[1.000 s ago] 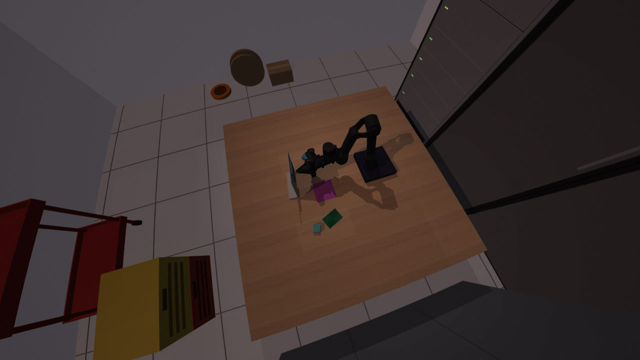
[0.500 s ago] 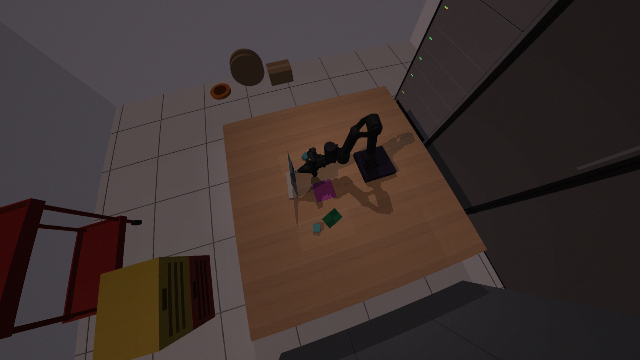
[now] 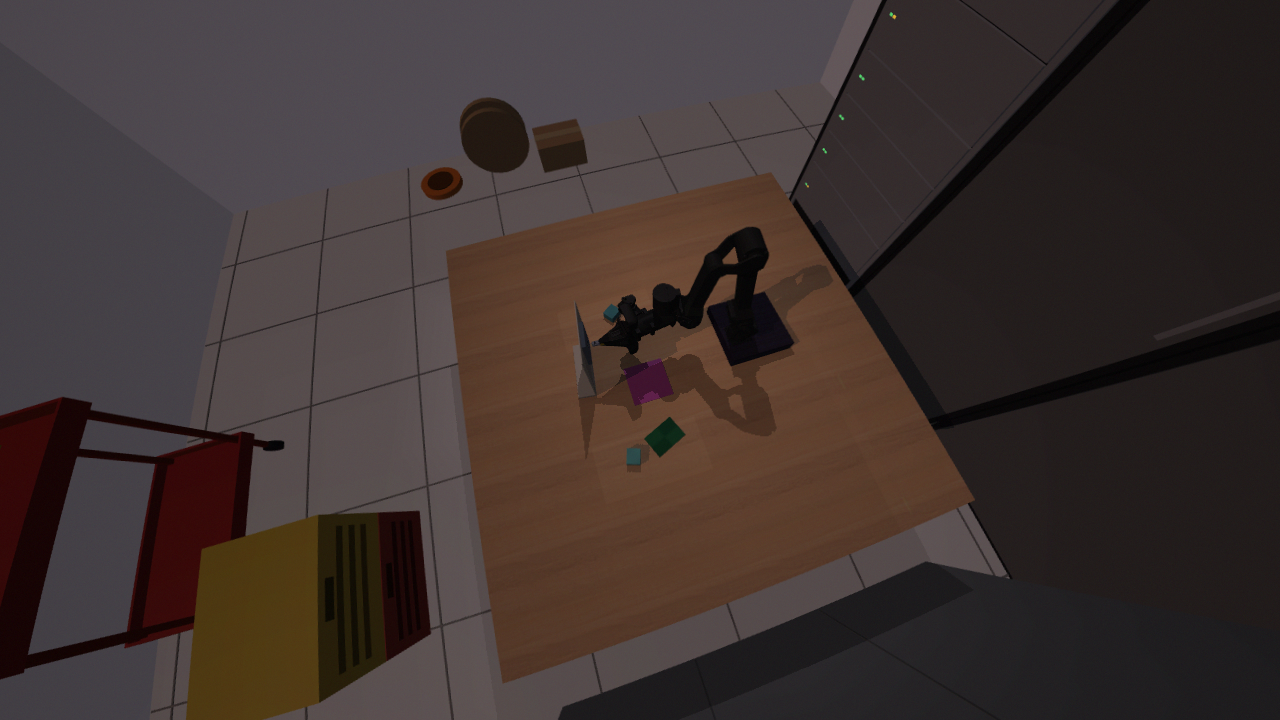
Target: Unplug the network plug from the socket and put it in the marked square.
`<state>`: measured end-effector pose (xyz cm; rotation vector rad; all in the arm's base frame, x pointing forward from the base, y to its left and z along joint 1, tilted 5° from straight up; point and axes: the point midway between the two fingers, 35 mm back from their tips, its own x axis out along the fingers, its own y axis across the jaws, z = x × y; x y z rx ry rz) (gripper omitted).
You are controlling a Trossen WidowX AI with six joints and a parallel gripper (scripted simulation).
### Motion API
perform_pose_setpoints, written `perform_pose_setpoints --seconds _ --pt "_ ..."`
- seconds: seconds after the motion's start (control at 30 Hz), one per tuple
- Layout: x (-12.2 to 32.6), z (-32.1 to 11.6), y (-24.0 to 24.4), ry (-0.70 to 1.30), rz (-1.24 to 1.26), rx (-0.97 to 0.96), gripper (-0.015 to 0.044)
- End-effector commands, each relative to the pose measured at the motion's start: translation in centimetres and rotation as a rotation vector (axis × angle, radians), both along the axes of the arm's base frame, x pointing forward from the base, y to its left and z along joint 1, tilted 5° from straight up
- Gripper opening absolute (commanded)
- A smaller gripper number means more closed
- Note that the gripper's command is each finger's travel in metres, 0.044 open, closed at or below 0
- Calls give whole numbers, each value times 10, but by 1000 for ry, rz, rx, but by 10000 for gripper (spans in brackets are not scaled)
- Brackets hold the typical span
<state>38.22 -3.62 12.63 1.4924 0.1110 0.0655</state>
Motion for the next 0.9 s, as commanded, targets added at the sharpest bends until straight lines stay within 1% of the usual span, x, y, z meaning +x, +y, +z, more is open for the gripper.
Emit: perform_pose_setpoints --seconds 0.0,0.87 --pt "-4 -1 1 2 0 5 0" --pt "-19 -1 2 4 0 5 0"
